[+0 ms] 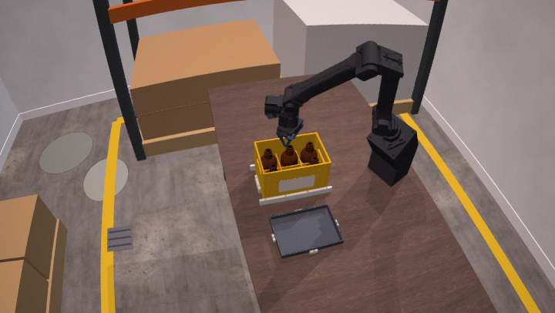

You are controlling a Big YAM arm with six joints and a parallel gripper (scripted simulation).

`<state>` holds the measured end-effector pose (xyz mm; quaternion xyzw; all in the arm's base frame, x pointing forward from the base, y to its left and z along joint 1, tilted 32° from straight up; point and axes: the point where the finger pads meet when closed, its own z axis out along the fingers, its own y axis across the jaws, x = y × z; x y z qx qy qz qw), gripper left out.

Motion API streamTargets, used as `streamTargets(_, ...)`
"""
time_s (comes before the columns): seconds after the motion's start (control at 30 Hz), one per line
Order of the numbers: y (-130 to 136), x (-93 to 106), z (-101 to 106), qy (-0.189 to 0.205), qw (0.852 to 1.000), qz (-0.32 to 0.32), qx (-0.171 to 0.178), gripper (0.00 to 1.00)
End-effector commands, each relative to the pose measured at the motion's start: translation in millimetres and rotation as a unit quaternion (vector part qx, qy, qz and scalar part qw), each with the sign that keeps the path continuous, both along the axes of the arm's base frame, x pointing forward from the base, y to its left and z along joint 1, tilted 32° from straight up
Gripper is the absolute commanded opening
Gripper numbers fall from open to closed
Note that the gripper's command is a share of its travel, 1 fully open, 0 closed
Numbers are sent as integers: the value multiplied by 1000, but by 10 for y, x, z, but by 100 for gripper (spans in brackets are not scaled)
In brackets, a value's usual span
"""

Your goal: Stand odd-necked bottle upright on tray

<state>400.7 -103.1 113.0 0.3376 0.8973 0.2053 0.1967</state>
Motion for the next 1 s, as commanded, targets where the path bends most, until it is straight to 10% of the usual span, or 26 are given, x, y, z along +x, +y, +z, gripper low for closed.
streamTargets(0.0,39,3,-131,10,1000,3,4,61)
streamTargets(0.97,-43,-29,-123,7,1000,-2,2,61)
